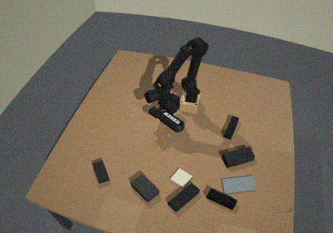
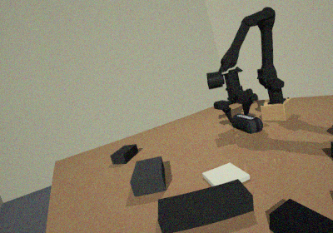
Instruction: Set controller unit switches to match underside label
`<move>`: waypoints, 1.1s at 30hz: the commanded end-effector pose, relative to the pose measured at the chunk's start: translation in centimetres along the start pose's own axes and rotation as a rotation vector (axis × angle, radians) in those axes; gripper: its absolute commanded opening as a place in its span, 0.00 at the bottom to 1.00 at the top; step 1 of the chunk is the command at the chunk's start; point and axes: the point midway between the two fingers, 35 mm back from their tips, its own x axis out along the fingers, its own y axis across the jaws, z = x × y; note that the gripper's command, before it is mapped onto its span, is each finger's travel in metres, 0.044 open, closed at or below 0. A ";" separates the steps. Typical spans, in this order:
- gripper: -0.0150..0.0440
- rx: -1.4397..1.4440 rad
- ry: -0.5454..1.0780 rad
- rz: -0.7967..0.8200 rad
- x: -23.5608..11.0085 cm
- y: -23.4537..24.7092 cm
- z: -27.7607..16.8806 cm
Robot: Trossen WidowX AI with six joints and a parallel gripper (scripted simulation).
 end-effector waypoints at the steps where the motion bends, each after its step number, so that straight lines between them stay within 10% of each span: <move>1: 0.81 0.005 0.000 0.001 0.1 0.0 0.0; 33: 0.82 0.005 0.000 0.001 -1.5 0.0 0.5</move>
